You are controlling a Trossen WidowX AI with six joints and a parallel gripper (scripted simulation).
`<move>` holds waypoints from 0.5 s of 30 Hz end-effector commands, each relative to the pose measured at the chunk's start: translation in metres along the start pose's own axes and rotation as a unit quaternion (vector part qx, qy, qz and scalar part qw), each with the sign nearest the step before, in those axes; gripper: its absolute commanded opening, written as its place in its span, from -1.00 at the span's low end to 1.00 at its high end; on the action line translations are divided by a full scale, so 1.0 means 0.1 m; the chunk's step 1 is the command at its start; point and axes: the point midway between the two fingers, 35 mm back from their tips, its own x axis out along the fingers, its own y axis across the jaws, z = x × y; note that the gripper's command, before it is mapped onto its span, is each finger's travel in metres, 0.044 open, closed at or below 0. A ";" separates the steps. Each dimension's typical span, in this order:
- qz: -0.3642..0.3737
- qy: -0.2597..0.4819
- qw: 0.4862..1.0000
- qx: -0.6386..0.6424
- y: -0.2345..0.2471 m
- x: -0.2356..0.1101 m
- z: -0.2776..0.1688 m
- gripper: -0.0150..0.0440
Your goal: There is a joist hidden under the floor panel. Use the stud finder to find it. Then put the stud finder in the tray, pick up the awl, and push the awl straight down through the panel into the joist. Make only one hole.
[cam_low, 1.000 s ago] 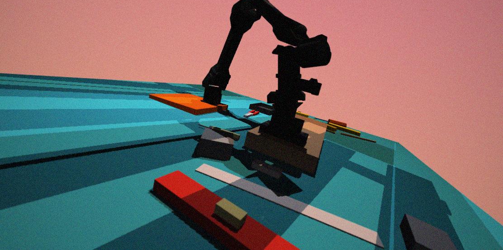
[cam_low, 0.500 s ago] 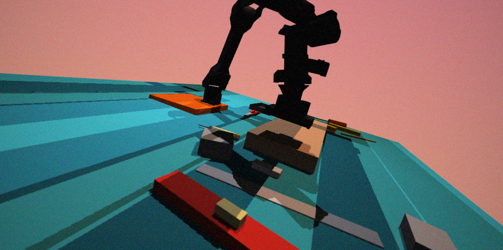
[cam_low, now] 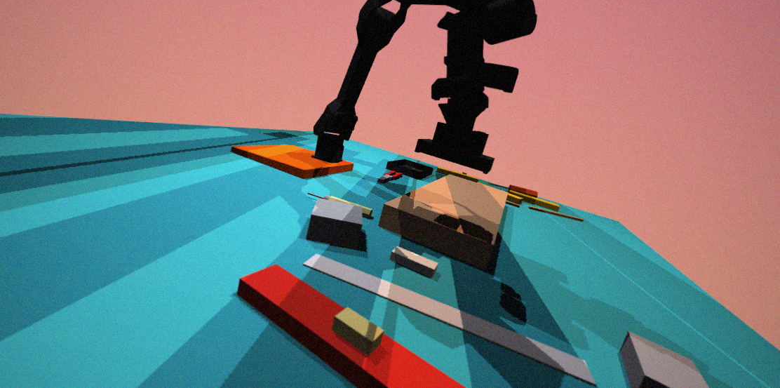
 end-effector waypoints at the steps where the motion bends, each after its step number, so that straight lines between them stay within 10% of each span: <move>1: 0.002 -0.007 1.000 -0.021 0.14 -0.04 0.08 -0.49; 15: 0.037 -0.010 0.990 -0.136 1.13 0.04 0.28 -0.49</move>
